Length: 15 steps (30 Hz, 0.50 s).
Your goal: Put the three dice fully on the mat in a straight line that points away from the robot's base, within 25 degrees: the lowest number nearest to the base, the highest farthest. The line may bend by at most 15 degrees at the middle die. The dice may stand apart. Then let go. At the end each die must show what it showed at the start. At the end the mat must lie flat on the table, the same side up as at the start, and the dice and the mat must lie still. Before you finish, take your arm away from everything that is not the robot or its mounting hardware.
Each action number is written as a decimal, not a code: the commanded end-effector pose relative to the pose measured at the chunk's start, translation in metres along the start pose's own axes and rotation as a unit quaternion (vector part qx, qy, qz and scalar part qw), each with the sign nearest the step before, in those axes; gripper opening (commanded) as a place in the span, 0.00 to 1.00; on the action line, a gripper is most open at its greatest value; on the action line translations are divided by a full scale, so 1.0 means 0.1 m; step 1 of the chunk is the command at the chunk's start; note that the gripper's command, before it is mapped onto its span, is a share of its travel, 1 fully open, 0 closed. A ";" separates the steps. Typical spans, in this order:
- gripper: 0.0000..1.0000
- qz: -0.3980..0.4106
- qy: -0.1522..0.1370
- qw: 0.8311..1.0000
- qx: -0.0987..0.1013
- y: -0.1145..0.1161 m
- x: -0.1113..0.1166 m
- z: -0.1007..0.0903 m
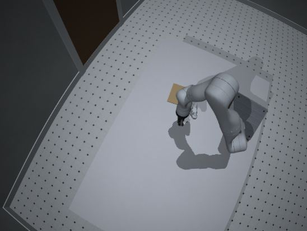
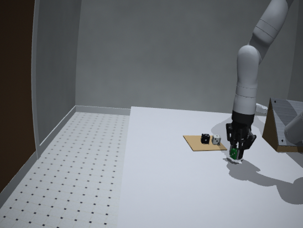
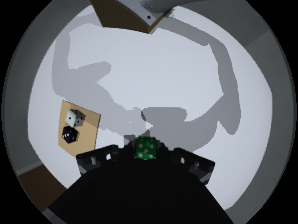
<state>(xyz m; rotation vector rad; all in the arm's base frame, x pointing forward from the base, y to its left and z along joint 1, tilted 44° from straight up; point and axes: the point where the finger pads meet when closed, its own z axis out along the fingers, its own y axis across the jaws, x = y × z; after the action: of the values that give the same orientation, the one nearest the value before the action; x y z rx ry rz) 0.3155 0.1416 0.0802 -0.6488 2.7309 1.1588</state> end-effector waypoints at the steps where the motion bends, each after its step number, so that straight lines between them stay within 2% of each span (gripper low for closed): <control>1: 0.26 0.001 -0.008 1.000 0.011 -0.06 -0.04 -0.18; 4: 0.26 0.001 -0.008 1.000 0.011 -0.06 -0.03 -0.33; 6: 0.26 0.001 -0.008 1.000 0.011 -0.06 -0.03 -0.33; 15: 0.26 0.001 -0.008 1.000 0.011 -0.05 -0.03 -0.68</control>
<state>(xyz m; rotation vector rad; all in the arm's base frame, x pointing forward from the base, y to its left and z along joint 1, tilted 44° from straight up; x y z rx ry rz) 0.3192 0.1017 0.1210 -0.6502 2.7294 1.1575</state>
